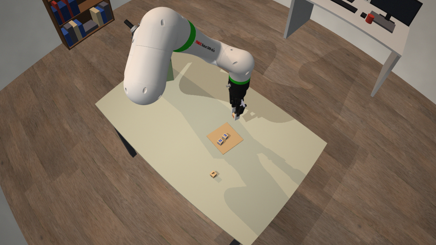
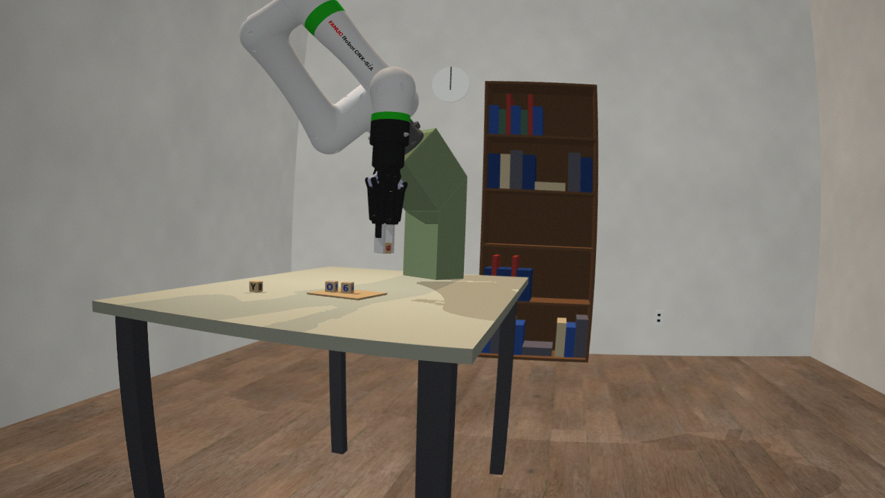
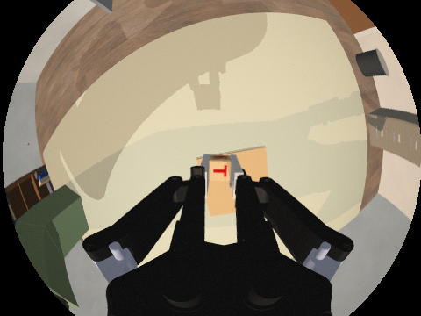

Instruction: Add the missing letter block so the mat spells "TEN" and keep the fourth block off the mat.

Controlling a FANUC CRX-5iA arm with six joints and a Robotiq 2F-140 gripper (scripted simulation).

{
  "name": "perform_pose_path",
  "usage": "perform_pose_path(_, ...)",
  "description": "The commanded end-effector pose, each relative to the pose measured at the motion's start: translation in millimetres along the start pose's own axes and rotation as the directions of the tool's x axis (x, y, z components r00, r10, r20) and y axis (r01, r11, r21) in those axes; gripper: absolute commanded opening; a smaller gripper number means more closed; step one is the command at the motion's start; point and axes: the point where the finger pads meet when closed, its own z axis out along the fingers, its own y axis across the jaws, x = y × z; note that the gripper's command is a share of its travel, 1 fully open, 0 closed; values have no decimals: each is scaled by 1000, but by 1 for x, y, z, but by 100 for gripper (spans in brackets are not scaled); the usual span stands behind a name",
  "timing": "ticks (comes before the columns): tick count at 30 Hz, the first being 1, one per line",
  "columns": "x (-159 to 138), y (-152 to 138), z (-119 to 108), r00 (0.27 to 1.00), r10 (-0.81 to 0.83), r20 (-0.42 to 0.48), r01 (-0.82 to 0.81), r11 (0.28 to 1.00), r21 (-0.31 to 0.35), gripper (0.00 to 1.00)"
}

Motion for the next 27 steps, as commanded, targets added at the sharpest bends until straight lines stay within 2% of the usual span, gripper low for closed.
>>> perform_pose_path(1, -7, 5, -1, 997, -81, 1, 81, 997, 17, 13)
perform_pose_path(3, -16, 11, -1, 983, -185, -1, 185, 983, 15, 13)
perform_pose_path(11, -36, 22, -3, 926, -379, -1, 379, 925, 11, 13)
perform_pose_path(27, -38, 23, -3, 917, -399, -1, 399, 917, 11, 13)
